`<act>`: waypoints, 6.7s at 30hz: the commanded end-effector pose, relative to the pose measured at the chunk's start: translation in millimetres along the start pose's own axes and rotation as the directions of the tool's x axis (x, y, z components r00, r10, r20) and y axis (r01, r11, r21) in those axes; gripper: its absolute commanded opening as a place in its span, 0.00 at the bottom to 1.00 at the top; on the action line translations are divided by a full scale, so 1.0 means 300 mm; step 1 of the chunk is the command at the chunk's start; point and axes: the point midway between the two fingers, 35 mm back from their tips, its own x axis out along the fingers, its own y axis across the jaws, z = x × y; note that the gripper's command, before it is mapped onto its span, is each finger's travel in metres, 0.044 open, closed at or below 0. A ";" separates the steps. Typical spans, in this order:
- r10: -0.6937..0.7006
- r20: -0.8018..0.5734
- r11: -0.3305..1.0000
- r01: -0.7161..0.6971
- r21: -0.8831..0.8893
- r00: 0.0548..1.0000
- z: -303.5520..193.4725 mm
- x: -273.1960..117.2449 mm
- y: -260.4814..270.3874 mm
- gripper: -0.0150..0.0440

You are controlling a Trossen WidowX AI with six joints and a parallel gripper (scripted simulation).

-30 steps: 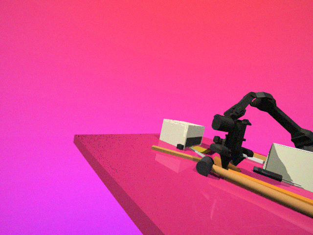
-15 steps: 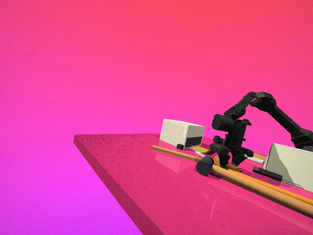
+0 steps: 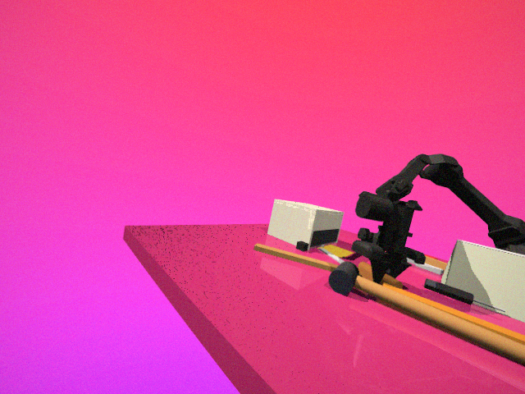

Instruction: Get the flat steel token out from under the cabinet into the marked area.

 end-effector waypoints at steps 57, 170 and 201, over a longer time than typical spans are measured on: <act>-0.003 -0.001 0.999 0.003 -0.040 1.000 0.304 0.002 0.023 0.25; -0.007 -0.001 0.999 0.007 -0.041 1.000 0.371 0.009 -0.180 0.25; -0.005 -0.003 0.999 0.005 -0.043 1.000 0.155 0.007 -0.180 0.25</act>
